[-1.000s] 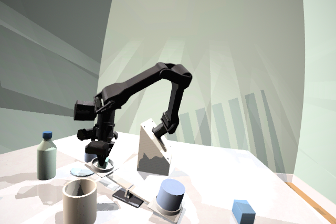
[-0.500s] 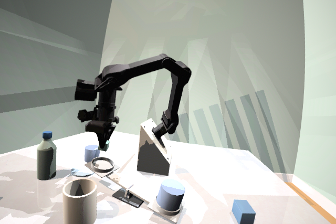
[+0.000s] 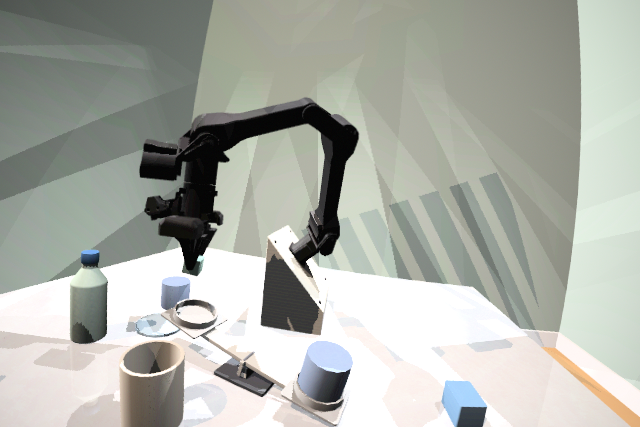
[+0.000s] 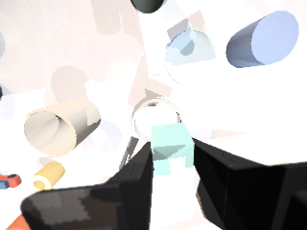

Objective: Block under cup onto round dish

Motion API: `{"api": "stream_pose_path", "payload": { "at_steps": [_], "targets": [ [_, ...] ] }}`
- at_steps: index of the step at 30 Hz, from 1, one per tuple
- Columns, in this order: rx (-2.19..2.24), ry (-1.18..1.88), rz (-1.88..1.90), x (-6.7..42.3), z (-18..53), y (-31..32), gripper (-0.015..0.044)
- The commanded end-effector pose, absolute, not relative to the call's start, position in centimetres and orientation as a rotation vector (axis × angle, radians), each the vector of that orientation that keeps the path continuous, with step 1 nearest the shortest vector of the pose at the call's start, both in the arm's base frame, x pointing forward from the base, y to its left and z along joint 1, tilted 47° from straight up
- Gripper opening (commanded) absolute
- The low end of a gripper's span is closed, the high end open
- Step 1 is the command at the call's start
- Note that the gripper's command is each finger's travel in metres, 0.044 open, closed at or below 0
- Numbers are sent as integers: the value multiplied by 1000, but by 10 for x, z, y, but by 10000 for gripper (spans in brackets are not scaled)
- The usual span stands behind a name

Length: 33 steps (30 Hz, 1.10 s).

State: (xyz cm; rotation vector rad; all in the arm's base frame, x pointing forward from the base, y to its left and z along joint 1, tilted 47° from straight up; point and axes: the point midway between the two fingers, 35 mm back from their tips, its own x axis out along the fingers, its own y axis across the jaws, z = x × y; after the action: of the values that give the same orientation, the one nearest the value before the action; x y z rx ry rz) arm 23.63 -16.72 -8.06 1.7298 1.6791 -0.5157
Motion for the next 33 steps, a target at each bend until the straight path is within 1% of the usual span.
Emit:
{"api": "stream_pose_path", "payload": {
  "at_steps": [1, 33],
  "targets": [
    [1724, 1681, -516, 232, -96, -171, 0],
    [1716, 1678, -514, 195, -203, -171, 0]
  ]
}}
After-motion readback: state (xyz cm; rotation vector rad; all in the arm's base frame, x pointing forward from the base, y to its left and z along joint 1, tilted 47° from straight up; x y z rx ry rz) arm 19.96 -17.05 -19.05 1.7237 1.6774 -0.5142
